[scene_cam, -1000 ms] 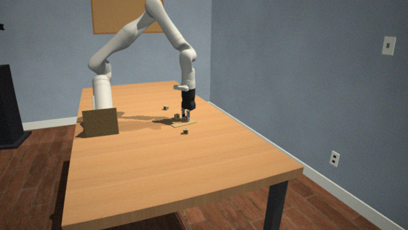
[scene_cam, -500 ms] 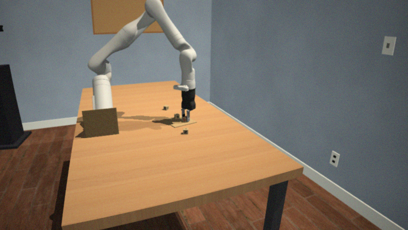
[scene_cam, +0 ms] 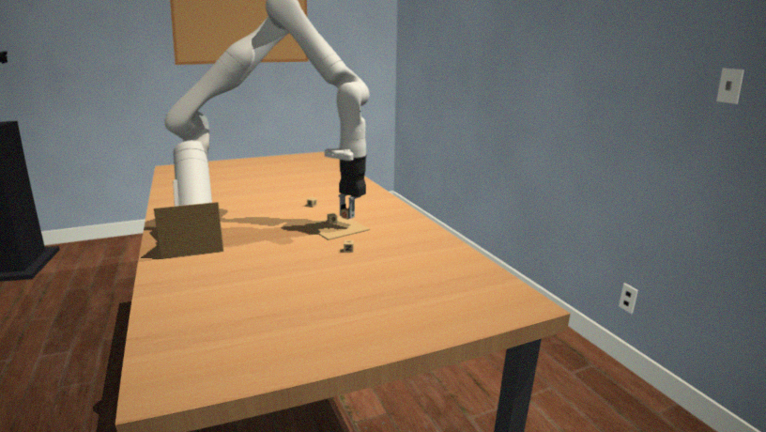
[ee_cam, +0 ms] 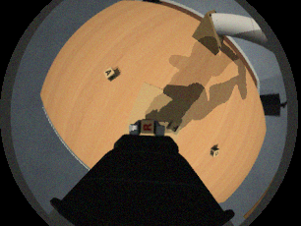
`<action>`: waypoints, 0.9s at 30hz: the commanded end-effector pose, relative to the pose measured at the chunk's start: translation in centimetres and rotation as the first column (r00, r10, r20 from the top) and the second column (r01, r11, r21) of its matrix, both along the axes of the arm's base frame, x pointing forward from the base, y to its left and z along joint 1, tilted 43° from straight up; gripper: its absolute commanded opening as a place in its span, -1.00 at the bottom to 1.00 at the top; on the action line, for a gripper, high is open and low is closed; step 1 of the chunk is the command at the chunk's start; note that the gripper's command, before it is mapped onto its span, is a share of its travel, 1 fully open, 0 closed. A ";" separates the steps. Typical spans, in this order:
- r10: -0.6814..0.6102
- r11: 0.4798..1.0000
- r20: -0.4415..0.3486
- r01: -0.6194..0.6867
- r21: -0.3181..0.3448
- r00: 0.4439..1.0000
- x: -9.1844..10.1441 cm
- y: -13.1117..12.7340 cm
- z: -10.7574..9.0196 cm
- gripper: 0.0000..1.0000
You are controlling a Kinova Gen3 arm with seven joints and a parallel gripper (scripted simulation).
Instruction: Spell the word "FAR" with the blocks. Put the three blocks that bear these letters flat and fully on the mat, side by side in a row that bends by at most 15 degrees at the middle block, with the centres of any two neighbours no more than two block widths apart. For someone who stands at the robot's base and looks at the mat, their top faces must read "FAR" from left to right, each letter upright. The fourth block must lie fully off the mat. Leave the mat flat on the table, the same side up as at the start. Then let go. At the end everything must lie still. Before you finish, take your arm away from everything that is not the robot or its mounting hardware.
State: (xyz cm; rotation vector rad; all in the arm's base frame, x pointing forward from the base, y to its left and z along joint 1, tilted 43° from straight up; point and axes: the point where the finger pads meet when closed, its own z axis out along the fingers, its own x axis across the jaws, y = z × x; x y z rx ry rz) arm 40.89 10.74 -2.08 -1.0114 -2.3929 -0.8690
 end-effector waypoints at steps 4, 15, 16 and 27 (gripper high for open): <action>-0.010 1.000 0.008 0.010 -0.014 1.000 0.9 -3.6 3.3 -0.01; -0.008 1.000 0.012 0.008 -0.011 1.000 1.2 -4.9 5.0 -0.01; -0.008 1.000 0.011 0.008 -0.011 1.000 1.1 -4.8 5.0 -0.01; 0.018 1.000 0.033 -0.017 -0.008 0.999 1.0 -4.9 4.7 -0.01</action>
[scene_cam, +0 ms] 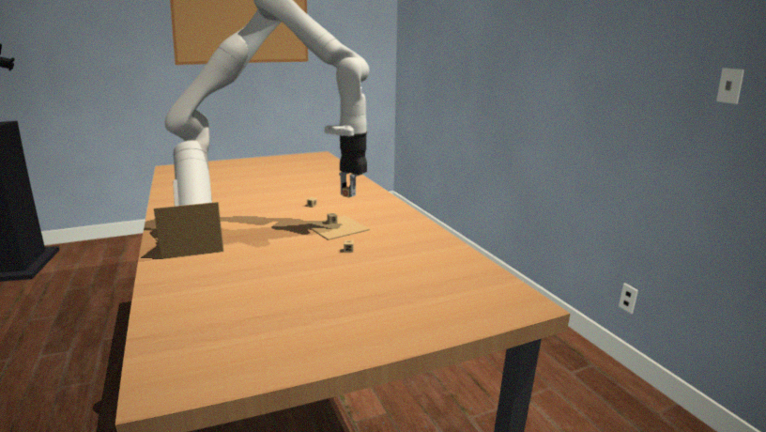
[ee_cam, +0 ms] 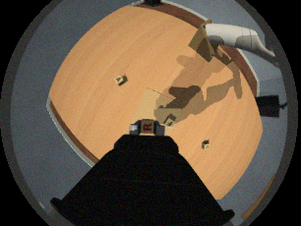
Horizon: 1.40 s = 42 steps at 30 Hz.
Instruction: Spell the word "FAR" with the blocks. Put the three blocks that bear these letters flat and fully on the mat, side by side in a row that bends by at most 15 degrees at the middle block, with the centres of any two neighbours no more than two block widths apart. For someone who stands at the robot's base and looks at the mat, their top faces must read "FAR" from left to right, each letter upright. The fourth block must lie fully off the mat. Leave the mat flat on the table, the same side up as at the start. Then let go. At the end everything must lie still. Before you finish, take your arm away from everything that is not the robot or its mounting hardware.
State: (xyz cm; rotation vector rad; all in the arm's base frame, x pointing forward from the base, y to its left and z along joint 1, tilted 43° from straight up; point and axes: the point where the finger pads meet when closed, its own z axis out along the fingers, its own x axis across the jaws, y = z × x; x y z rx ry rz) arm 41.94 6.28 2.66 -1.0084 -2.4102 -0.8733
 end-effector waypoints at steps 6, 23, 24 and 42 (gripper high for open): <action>0.061 0.998 0.054 -0.061 0.003 0.997 -0.4 -0.6 -0.4 -0.01; 0.431 0.888 0.412 -0.459 -0.035 0.803 -2.0 -1.9 -1.4 -0.01; 0.454 0.873 0.437 -0.485 -0.044 0.777 -2.1 -2.0 -1.5 -0.01; 0.592 0.738 0.613 -0.657 -0.152 0.524 -2.4 -2.4 -1.5 -0.01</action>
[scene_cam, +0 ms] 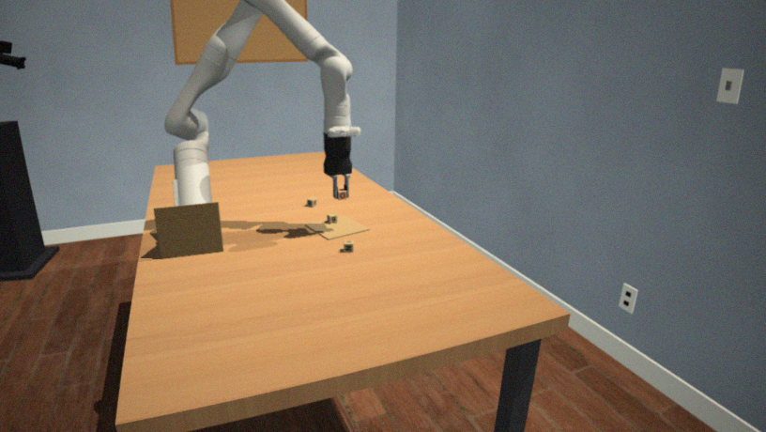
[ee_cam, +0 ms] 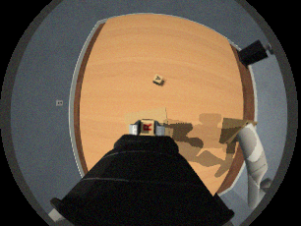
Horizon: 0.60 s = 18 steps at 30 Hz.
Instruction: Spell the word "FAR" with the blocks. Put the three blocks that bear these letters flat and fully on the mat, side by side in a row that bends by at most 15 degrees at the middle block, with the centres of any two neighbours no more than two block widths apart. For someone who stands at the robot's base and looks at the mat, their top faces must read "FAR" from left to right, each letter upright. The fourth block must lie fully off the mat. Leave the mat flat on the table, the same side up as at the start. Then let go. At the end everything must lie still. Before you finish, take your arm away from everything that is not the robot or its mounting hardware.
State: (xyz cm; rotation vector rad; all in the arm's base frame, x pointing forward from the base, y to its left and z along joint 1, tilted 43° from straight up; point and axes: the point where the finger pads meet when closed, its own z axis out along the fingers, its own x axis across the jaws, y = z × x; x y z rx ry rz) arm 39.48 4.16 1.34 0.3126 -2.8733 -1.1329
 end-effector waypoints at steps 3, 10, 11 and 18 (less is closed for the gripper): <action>0.008 1.000 0.018 -0.007 -0.001 1.000 0.1 -0.3 -0.1 -0.01; 0.008 1.000 0.018 -0.007 -0.001 1.000 0.1 -0.3 -0.1 -0.01; 0.008 1.000 0.018 -0.007 -0.001 1.000 0.1 -0.3 -0.1 -0.01; 0.009 1.000 0.016 -0.009 -0.001 1.000 0.0 -0.1 -0.3 -0.01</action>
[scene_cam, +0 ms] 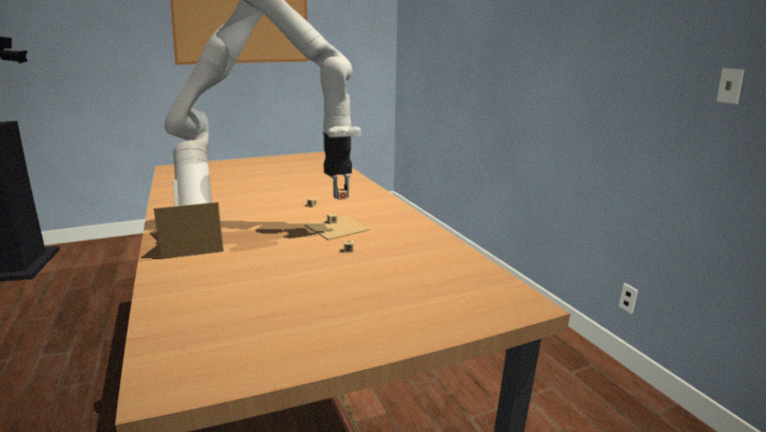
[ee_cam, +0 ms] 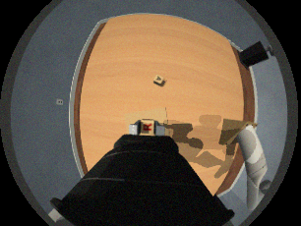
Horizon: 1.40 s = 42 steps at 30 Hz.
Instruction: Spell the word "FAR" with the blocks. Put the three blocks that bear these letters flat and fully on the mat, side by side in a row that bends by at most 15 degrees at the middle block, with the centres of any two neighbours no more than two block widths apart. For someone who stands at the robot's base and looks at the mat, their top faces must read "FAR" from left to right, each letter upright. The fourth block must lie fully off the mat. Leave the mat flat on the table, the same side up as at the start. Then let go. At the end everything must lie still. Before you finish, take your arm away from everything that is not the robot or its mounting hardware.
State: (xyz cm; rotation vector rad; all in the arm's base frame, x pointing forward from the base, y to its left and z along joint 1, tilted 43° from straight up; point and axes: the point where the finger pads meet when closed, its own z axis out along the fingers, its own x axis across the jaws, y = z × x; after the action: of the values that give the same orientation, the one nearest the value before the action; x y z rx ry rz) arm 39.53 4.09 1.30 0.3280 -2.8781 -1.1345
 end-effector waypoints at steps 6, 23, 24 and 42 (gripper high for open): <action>0.002 1.000 0.007 -0.002 -0.001 1.000 -0.2 0.9 -1.3 -0.01; 0.005 1.000 0.007 -0.005 0.000 1.000 -0.9 5.5 -6.1 -0.01; 0.004 1.000 0.007 -0.004 0.000 1.000 -1.0 5.7 -6.3 -0.01; 0.001 1.000 0.009 -0.001 0.000 1.000 -0.9 6.3 -7.1 -0.01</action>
State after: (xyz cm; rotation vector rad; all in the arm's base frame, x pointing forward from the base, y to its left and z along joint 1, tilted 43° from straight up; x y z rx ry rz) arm 38.68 10.38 -5.56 0.3278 -2.8822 -1.1416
